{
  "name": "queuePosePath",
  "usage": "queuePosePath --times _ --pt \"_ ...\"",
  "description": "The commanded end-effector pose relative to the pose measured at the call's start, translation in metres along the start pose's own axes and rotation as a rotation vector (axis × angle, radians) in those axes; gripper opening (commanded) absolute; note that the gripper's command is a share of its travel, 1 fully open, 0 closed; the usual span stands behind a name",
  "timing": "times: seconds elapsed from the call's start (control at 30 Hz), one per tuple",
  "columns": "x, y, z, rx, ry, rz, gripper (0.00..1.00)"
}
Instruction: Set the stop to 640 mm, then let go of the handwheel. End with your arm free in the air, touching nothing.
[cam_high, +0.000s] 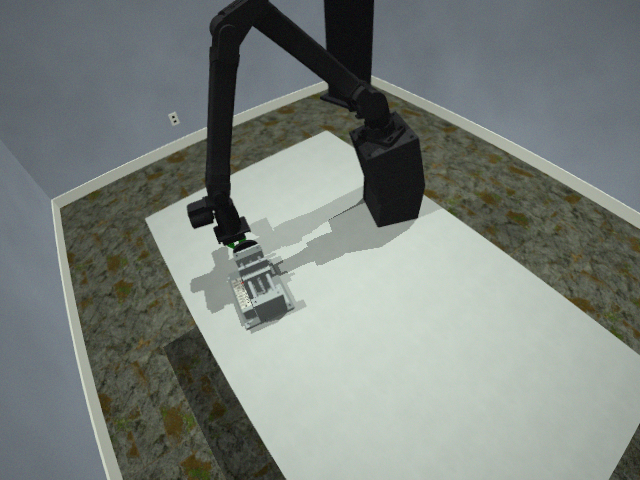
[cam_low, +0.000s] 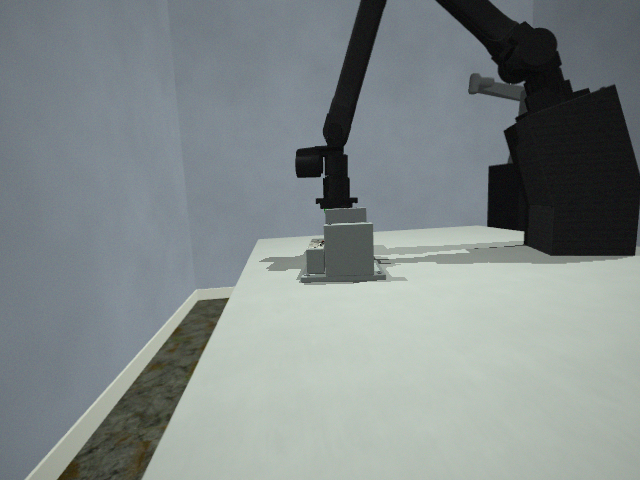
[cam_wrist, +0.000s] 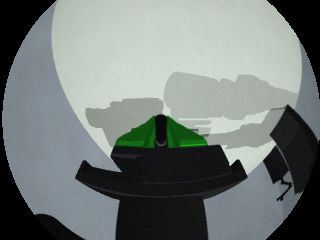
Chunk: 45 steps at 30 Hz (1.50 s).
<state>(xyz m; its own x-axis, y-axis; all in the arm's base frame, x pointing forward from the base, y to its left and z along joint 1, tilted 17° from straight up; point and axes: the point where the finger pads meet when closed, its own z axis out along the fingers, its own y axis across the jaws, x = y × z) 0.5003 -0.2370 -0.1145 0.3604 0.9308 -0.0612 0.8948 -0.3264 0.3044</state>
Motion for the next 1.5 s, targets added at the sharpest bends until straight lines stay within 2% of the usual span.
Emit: queuePosePath --times 0.0,1.2,1.23,1.47 --pt "-0.007 -0.019 0.022 0.026 -0.003 0.008 0.06" --pt "-0.007 -0.043 0.024 0.027 -0.004 0.006 0.06" --pt "-0.006 -0.051 0.024 0.051 -0.002 0.006 0.06" --pt "-0.006 -0.051 0.024 0.04 -0.003 0.006 0.06"
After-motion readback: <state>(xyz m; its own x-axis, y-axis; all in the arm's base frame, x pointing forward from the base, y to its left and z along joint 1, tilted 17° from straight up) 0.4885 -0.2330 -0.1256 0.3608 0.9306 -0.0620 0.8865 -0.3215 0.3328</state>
